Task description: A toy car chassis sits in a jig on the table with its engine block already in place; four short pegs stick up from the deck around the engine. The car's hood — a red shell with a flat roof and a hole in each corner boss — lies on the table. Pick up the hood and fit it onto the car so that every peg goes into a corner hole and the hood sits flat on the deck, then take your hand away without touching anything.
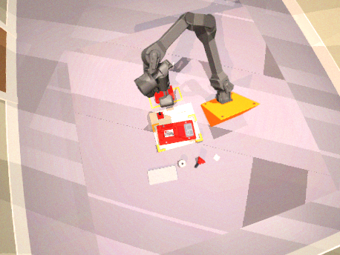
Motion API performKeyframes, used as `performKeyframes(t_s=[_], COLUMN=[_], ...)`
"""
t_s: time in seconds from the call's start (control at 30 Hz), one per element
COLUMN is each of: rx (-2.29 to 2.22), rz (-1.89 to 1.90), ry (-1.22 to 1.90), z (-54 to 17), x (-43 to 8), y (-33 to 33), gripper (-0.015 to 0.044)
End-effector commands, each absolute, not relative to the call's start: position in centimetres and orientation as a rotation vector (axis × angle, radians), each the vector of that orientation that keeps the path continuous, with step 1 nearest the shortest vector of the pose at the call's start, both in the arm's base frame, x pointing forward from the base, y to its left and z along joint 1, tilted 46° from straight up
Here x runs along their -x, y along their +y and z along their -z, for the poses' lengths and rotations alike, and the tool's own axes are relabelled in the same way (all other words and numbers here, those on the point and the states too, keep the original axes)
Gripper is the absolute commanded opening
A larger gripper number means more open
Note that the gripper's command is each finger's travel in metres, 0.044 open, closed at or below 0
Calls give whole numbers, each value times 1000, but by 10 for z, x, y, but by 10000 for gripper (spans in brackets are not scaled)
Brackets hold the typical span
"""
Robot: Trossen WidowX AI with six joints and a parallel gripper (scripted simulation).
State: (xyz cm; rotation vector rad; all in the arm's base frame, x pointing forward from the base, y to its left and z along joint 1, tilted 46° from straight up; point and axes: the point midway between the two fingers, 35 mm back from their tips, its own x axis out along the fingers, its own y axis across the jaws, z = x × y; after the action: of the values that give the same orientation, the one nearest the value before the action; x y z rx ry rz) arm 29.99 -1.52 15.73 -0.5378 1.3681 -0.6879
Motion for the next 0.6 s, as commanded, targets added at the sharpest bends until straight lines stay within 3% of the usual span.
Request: performKeyframes(t_s=[0.0,0.57], rx=[537,518], rz=[687,686], ry=[1372,1365], z=[-161,-124], x=[-300,-324], y=[-9,31], gripper=[0,0])
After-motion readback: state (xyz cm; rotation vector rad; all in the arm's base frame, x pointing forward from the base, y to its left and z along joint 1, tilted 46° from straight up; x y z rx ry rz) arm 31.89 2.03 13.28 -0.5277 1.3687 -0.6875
